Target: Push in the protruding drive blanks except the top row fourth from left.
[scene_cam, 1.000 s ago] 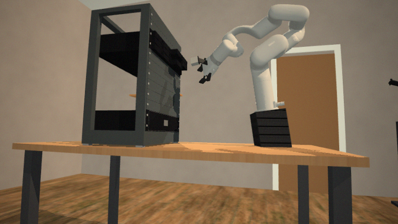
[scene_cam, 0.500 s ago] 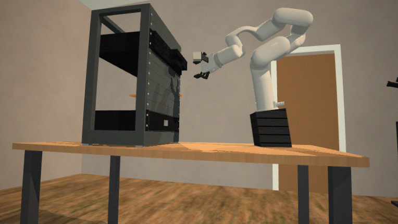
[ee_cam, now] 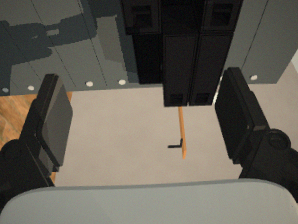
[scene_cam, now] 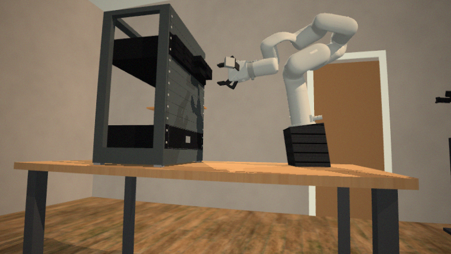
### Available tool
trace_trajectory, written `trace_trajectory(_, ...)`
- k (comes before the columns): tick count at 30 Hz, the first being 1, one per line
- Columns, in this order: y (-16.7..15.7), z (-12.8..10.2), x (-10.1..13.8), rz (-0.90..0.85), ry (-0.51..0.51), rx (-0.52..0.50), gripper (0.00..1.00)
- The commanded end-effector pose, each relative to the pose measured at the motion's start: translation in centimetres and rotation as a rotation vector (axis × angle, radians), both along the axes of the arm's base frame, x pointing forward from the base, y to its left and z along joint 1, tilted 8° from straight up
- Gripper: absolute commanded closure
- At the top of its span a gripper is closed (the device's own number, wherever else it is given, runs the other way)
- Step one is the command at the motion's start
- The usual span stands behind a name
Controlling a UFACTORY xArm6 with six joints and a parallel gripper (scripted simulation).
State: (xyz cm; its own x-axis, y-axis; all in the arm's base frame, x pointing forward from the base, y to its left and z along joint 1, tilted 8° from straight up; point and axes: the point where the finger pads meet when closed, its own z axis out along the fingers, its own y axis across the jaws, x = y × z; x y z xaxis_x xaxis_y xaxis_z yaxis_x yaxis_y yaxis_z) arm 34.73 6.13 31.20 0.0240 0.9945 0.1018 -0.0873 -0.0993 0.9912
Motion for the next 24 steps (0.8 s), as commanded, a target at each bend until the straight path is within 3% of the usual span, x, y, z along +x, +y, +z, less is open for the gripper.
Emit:
trace_trajectory(1, 1.3, 0.2, -0.4, 0.082, -0.031, -0.027, 0.0)
trace_trajectory(24, 3.2, -0.2, -1.2, 0.188, -0.058, -0.077, 0.0)
